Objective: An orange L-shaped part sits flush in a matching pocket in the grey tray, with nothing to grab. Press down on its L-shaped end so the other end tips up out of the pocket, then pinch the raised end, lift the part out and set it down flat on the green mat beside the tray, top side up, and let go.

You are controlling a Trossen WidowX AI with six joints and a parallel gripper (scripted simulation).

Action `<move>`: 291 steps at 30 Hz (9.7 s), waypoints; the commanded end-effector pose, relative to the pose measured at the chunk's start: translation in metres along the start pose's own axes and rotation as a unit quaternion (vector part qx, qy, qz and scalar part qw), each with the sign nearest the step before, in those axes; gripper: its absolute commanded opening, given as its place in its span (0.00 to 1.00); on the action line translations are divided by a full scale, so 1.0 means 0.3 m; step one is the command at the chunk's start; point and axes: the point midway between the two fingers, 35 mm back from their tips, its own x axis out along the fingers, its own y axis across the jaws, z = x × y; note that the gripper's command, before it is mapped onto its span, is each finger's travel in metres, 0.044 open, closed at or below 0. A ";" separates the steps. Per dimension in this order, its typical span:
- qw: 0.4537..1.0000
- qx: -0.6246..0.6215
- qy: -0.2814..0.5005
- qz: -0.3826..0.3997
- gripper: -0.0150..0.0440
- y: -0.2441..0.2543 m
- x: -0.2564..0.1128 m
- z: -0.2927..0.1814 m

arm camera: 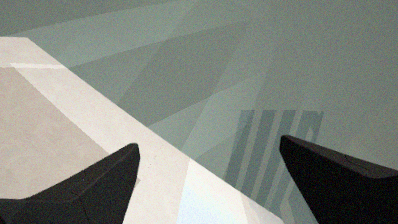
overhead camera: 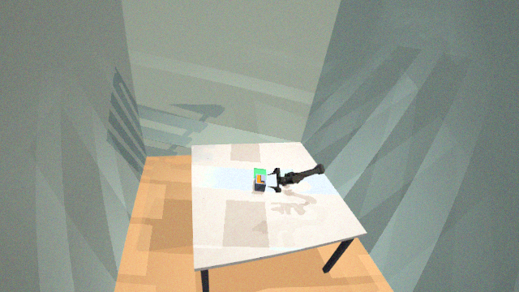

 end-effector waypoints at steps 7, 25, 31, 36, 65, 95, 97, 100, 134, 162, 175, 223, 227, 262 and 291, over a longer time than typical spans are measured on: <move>0.987 -0.046 0.153 0.023 0.62 -0.008 0.093 -0.132; 0.706 0.193 0.664 0.156 0.56 -0.140 0.075 -0.513; 0.605 0.331 0.702 0.176 0.56 -0.173 0.076 -0.497; 0.605 0.331 0.702 0.176 0.56 -0.173 0.076 -0.497; 0.606 0.332 0.701 0.177 0.56 0.042 0.063 -0.726; 0.608 0.332 0.698 0.179 0.56 0.075 0.064 -0.759; 0.608 0.332 0.698 0.179 0.56 0.075 0.064 -0.759; 0.608 0.332 0.699 0.179 0.56 0.075 0.066 -0.745; 0.612 0.336 0.695 0.171 0.56 -0.169 0.084 -0.504; 0.681 -0.121 0.440 0.574 0.73 -0.332 0.057 -0.643; 0.662 -0.195 0.373 0.620 0.73 -0.357 0.048 -0.665; 0.662 -0.198 0.372 0.619 0.55 -0.190 0.039 -0.851; 0.662 -0.198 0.372 0.619 0.47 -0.190 0.039 -0.851; 0.662 -0.196 0.373 0.620 0.25 -0.254 0.043 -0.778; 0.662 -0.195 0.373 0.620 0.25 -0.359 0.050 -0.664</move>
